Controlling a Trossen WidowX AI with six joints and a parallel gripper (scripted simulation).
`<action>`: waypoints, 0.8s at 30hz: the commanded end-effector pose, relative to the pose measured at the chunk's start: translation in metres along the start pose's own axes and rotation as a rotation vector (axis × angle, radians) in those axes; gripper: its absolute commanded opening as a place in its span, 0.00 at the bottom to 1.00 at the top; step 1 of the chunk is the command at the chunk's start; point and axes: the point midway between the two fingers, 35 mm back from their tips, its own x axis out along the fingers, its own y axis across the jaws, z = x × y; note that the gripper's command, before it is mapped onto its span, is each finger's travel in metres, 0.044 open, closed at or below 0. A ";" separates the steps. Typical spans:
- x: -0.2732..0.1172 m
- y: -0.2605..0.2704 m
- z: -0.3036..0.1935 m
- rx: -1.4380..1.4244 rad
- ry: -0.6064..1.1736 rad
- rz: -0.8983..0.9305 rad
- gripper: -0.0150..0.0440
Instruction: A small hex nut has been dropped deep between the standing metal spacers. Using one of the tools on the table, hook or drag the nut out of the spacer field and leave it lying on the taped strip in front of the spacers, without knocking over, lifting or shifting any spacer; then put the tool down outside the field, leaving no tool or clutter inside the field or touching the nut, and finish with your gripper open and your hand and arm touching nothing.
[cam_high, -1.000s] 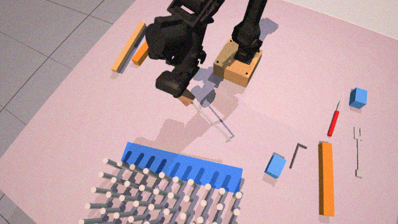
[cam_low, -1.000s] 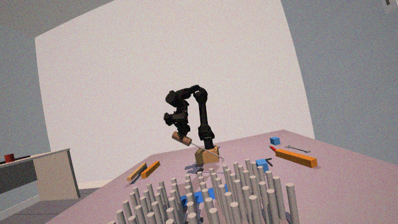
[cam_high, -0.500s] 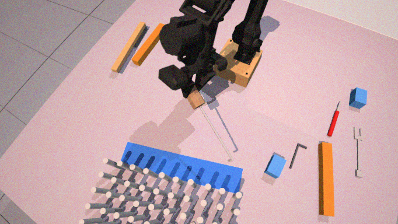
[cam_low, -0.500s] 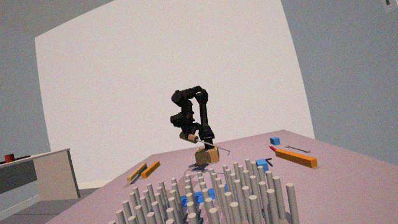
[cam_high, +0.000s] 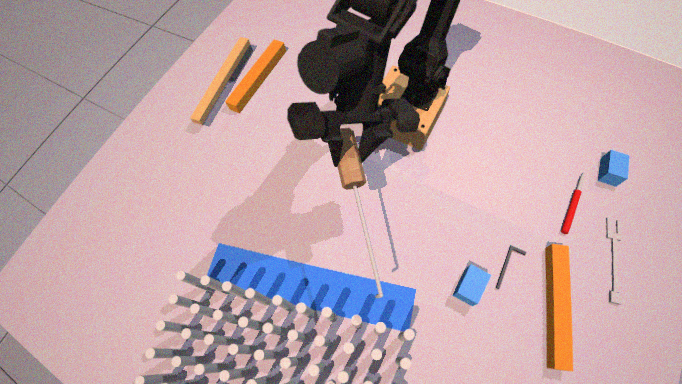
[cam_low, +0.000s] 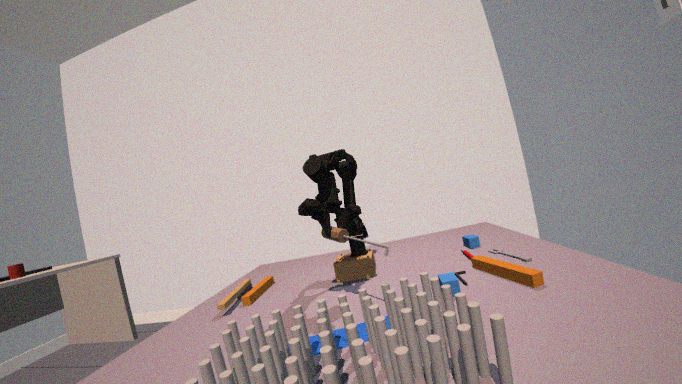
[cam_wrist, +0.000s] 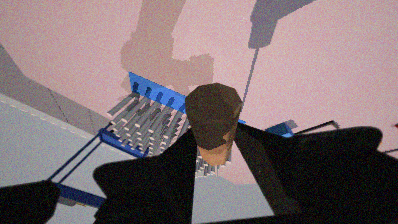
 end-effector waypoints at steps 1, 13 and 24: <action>-0.002 -0.008 -0.004 0.125 0.023 -0.012 0.25; -0.004 -0.032 -0.009 0.495 0.050 -0.065 0.25; 0.002 -0.037 -0.009 0.572 0.053 -0.077 0.25</action>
